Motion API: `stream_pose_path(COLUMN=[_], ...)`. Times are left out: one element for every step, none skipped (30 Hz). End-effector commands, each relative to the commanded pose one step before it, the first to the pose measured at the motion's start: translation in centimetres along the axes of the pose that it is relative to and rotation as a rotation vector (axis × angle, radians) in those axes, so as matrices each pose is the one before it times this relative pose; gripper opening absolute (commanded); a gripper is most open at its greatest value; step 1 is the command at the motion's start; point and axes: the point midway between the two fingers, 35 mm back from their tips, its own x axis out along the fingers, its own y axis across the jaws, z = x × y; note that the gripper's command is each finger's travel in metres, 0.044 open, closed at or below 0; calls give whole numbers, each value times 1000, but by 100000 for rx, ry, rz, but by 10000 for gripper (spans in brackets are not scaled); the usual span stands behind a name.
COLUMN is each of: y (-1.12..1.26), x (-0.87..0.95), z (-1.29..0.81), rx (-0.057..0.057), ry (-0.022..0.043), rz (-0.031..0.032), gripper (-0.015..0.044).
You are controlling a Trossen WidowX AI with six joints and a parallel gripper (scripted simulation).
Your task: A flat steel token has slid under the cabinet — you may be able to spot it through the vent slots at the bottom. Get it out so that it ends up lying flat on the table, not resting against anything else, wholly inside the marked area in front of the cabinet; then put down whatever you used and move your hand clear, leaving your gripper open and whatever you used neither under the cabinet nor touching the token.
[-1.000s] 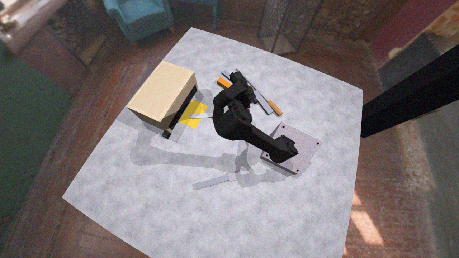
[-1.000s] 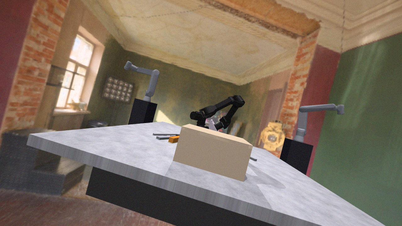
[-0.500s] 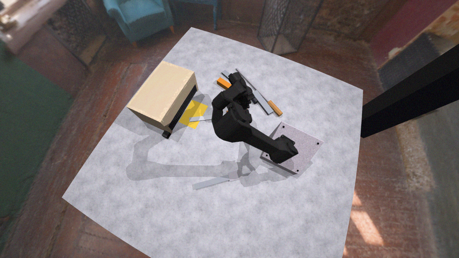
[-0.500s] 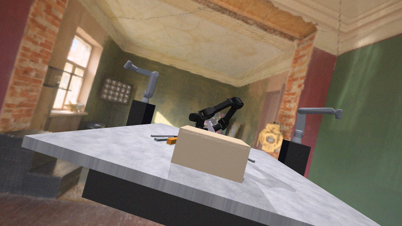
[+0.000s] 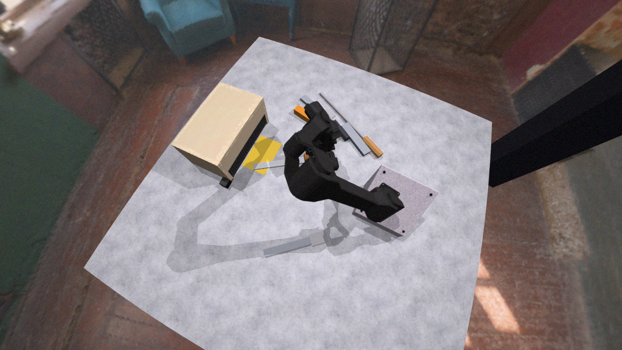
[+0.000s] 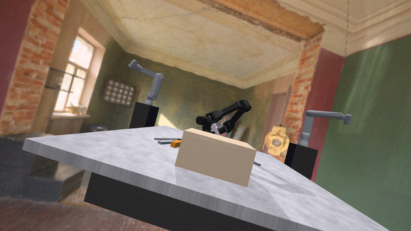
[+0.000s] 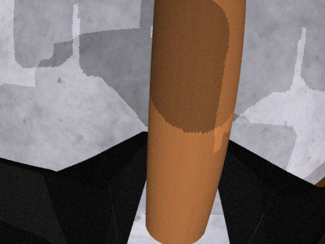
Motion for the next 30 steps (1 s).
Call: stream_pose_path(y=[464,79,78,80,80,77,80,80,80,80,80,81,81,81,81,81,81,81,82,82,77,77,78,78,79,79,79,79,79,79], x=[-126,1,1,1,1,1,1,1,1,1,1,1,1,1,1,1,1,1,1,1,1,1,1,1,1,1,1,1,1,1], z=[455,92,91,93,93,89,92,92,92,92,92,91,91,91,91,91,91,91,90,90,85,85,85,85,85,85,84,84,84,84], rx=[-416,-41,-39,-33,-31,-29,-27,-25,-23,-22,-20,-19,-17,-16,-15,-14,-13,-12,-11,-10,-9,-8,-8,-7,-7,-6,-6,-5,-5,-5], ry=[-69,-3,-3,-3,-3,-3,-3,-3,-3,-3,-3,-3,-3,-3,-3,-3,-3,-3,-3,-3,-3,-3,-3,-3,-3,-3,-3,-3,-3,-3], rz=[-365,7,7,6,6,6,6,6,6,6,6,6,6,6,6,6,6,6,6,6,6,6,6,6,6,6,6,6,6,6], gripper=[0,0,0,0,0,0,0,0,0,0,0,0,0,0,0,0,0,0,0,0,0,0,0,0,0,0,0,0,0,0])
